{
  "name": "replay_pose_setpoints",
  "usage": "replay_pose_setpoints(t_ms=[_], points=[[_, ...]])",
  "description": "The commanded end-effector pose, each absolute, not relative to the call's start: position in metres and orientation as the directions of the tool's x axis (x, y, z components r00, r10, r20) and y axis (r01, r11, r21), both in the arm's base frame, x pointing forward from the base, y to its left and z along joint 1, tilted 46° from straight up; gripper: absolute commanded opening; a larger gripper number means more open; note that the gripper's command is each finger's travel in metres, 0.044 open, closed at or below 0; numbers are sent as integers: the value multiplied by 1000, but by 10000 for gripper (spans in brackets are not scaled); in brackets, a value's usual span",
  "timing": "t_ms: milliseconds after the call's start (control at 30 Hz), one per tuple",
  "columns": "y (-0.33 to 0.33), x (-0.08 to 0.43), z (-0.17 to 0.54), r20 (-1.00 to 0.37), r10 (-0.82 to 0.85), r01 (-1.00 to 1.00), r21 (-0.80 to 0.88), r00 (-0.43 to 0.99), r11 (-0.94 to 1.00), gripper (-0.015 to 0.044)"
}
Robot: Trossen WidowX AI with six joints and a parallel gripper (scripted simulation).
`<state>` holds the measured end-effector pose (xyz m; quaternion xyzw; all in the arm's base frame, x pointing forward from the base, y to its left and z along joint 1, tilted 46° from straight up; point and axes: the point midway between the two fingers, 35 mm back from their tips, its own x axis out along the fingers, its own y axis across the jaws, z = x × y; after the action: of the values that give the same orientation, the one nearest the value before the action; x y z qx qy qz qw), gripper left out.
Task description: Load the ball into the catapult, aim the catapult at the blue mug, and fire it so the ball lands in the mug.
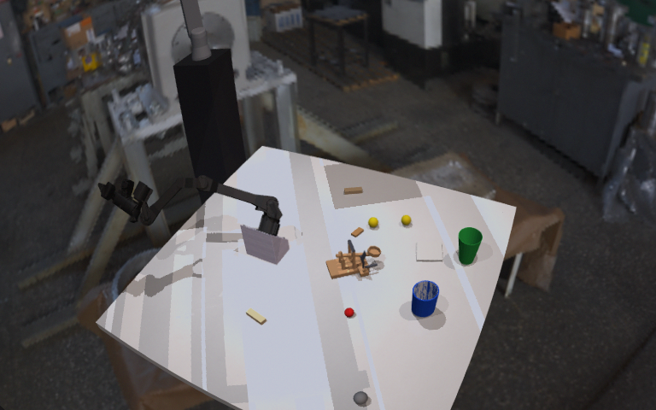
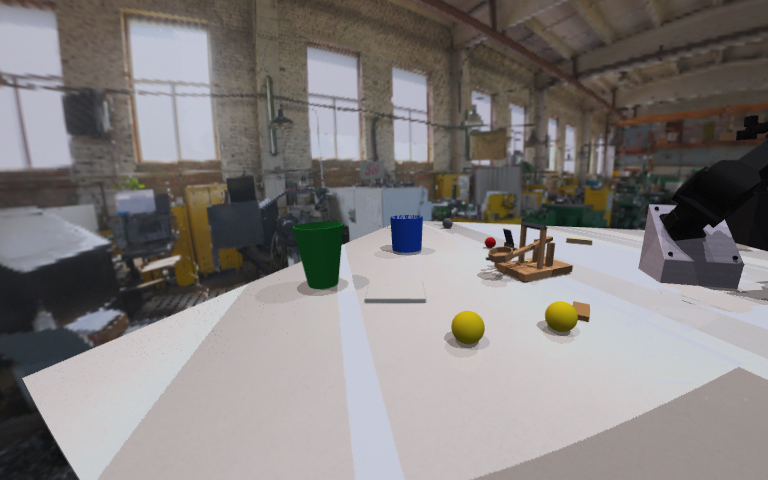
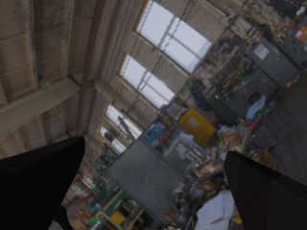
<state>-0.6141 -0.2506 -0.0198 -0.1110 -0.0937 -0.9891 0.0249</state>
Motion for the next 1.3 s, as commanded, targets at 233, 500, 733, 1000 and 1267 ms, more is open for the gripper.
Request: replay_pose_setpoints(t_ms=[233,500,733,1000,1267], points=[[-322,-590,-22,132,-192,201,59,-972,-978,440],[-393,-549,-31,3,-359,357,-79,-933,-931,440],[-451,-501,-39,-115,-493,506,-185,-862,-842,440],[-514,-428,-44,-249,-636,683,-280,-730,-674,440],[-560,-344,-49,-382,-733,823,-343,-563,-453,440]])
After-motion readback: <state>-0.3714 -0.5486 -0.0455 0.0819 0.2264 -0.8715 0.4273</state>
